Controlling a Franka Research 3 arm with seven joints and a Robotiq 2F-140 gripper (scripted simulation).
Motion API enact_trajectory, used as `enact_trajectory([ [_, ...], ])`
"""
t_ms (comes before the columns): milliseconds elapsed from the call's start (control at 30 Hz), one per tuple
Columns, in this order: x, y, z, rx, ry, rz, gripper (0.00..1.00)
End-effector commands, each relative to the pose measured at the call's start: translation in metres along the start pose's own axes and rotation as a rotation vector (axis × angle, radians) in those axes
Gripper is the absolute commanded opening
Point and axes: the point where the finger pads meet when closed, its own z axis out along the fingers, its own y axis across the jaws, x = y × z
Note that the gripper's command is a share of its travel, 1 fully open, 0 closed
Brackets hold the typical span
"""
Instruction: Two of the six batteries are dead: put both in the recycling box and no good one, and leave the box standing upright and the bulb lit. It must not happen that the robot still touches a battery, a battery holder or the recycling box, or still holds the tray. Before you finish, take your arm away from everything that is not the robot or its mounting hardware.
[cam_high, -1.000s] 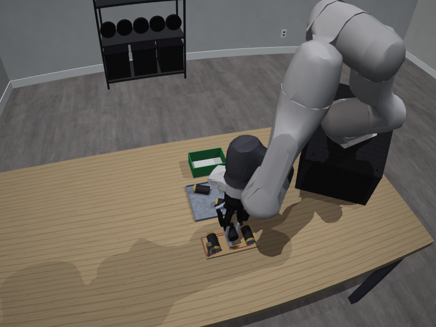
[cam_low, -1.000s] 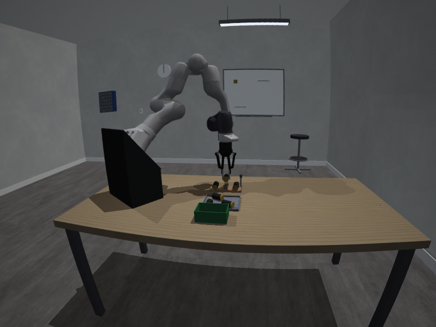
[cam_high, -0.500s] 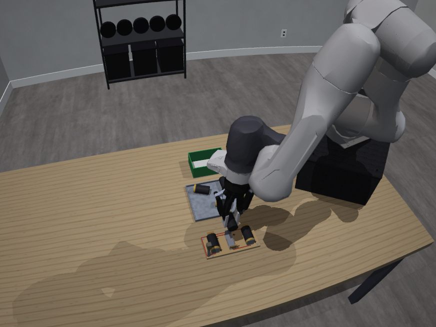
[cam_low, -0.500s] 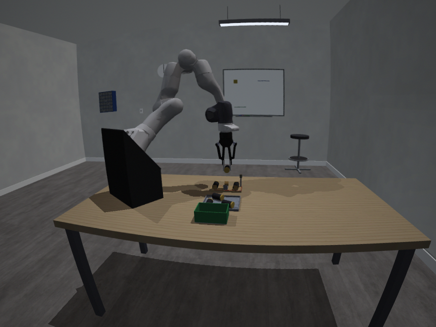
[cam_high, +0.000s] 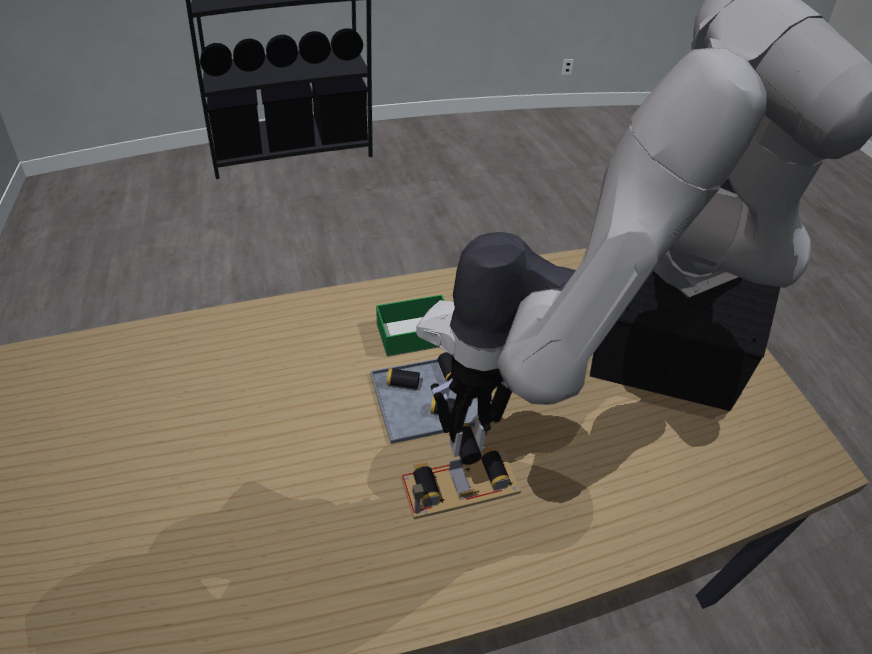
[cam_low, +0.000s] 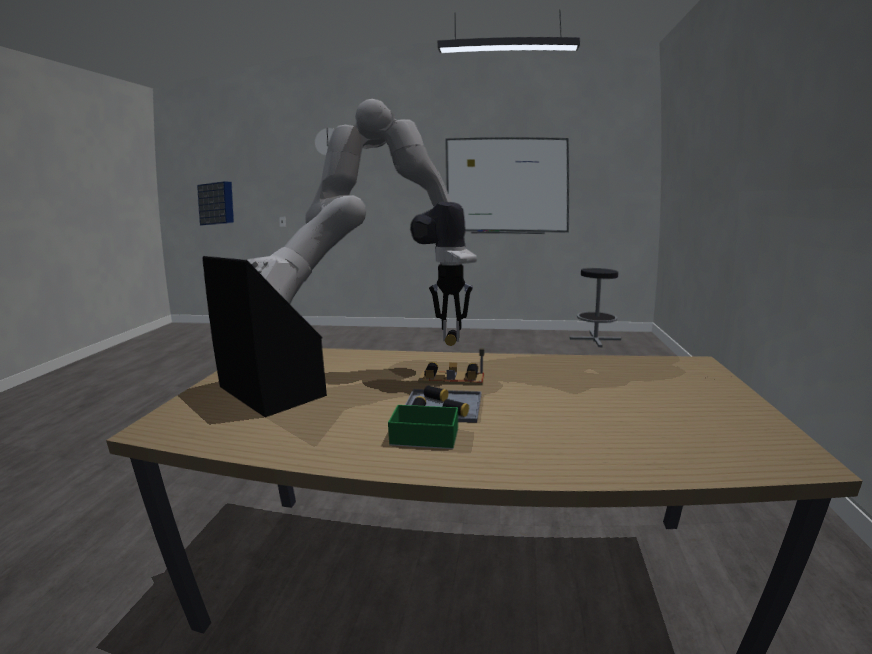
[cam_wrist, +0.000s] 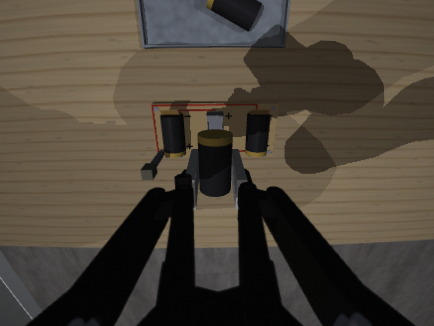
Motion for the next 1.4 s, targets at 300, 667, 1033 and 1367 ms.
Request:
enact_trajectory([
  [300, 0.008, -0.001, 0.000, -0.004, -0.002, 0.026, 0.16],
  [667, 0.109, -0.038, 0.001, -0.004, -0.002, 0.026, 0.16],
  [1033, 0.172, -0.061, 0.001, -0.004, -0.002, 0.026, 0.16],
  [1367, 0.172, -0.061, 0.001, -0.004, -0.002, -0.015, 0.16],
])
